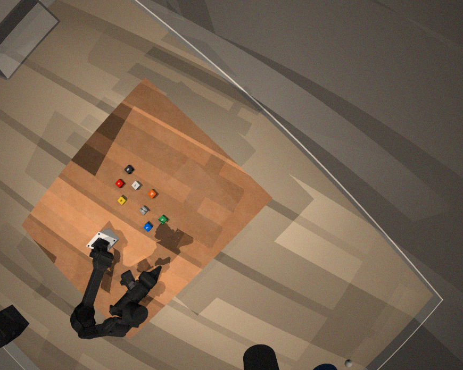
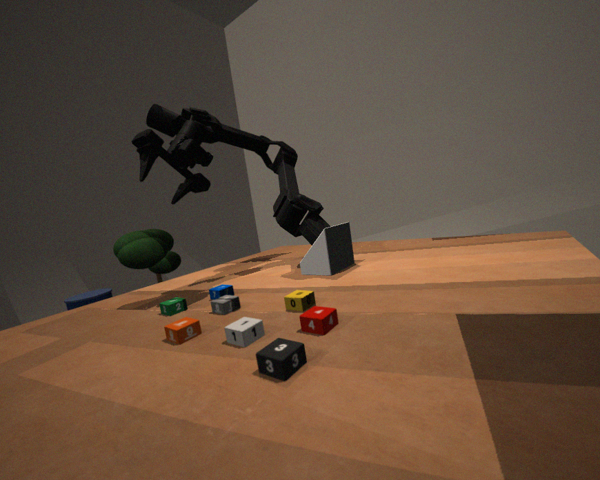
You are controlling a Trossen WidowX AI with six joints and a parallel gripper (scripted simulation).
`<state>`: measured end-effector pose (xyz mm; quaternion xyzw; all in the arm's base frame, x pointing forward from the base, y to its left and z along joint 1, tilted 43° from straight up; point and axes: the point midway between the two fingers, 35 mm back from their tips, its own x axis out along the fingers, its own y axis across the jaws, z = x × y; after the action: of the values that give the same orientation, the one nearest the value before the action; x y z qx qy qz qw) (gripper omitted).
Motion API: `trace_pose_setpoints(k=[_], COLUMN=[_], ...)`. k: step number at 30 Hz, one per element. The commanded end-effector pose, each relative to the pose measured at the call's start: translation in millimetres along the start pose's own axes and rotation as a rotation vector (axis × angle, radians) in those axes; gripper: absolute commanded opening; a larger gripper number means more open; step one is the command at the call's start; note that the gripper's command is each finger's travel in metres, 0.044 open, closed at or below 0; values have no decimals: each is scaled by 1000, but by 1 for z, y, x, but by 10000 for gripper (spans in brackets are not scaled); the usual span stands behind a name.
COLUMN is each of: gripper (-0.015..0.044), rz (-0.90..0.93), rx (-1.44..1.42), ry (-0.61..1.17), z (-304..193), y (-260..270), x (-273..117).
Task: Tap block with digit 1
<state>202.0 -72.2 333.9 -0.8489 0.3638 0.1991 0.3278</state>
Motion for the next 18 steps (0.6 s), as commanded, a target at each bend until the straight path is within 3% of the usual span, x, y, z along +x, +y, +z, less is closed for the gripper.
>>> trace_pose_setpoints(k=[1,10,18], gripper=[400,400,400], rz=[4,251,479], rx=[11,563,1001], ry=[-4,-85,48], z=[1,63,117], y=[0,-3,6], x=[1,47,72])
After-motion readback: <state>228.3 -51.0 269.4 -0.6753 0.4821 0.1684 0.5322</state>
